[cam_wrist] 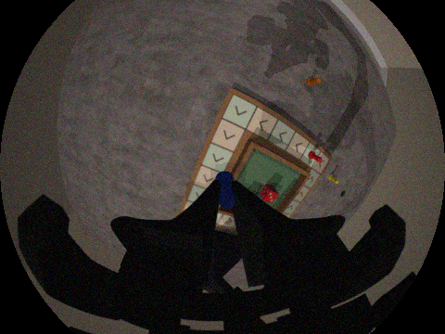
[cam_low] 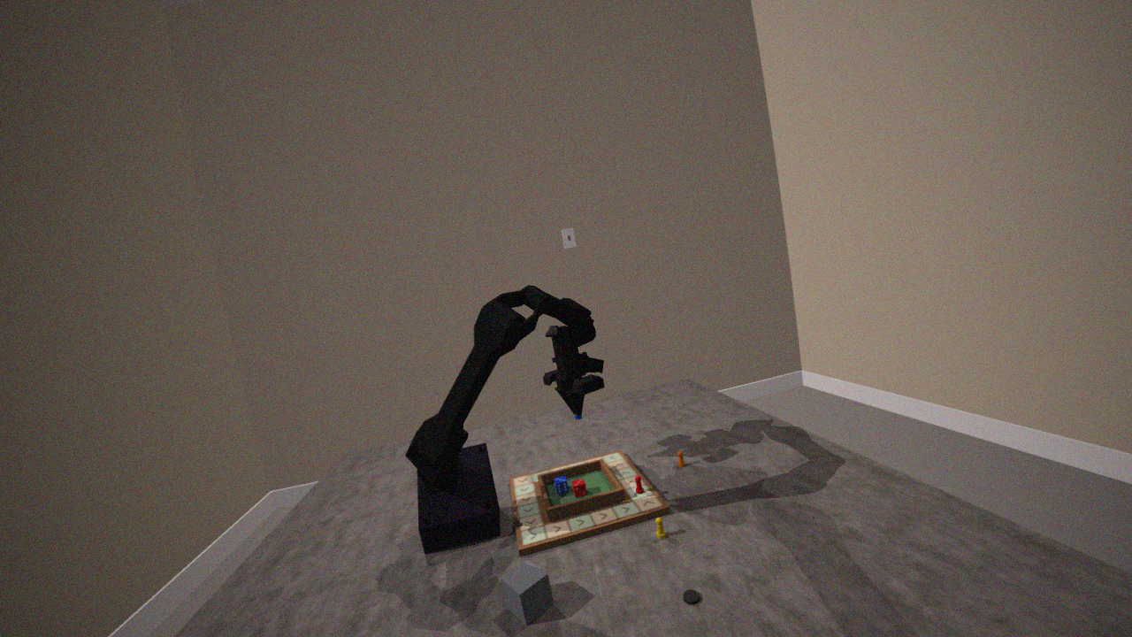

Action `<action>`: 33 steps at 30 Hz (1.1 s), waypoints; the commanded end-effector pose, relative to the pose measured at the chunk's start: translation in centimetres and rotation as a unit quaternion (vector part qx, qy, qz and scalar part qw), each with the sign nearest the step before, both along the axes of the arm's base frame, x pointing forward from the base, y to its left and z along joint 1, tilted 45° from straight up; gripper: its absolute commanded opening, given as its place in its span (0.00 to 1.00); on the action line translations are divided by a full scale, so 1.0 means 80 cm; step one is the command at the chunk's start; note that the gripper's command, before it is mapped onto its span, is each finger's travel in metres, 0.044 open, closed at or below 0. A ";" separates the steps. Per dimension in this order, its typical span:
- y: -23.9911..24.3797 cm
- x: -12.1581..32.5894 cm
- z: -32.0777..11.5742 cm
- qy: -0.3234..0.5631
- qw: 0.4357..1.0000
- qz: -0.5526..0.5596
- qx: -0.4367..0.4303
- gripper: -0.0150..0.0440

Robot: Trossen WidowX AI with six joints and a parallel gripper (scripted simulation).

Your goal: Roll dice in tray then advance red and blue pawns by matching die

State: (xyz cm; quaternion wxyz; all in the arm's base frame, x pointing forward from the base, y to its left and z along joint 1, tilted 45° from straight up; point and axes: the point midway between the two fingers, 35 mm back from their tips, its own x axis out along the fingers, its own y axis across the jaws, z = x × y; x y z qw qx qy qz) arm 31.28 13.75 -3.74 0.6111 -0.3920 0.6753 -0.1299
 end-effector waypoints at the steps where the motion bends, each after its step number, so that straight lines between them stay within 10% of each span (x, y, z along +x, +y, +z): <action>1: -0.005 -0.016 -0.009 0.002 1.000 -0.002 0.000 0.25; 33: -0.070 -0.138 -0.059 0.005 1.000 -0.002 -0.001 0.25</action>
